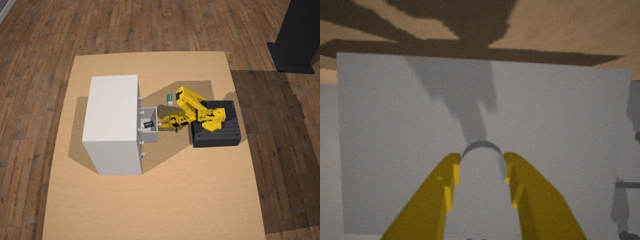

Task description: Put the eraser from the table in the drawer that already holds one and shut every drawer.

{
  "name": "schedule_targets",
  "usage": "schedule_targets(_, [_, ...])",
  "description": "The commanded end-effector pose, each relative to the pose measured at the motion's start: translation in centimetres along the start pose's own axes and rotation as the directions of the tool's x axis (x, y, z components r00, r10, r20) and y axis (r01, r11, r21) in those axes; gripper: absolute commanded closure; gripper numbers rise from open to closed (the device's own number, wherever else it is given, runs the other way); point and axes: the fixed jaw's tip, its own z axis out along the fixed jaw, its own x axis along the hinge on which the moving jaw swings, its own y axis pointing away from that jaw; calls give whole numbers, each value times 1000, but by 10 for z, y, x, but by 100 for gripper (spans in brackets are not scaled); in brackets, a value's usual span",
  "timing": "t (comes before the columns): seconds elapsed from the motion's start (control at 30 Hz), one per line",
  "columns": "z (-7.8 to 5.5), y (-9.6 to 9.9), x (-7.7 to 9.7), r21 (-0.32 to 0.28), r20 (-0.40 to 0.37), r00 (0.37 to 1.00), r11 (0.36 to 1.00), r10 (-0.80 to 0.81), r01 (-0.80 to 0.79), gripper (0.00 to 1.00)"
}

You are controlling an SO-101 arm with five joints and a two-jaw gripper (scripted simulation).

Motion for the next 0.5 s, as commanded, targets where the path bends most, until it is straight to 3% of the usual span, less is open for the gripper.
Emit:
schedule_targets(0.0, [-2,1,-1,-6,1,1000,1000,13,-13,100])
schedule_targets(0.47, [-2,1,-1,-6,1,1000,1000,13,-13,94])
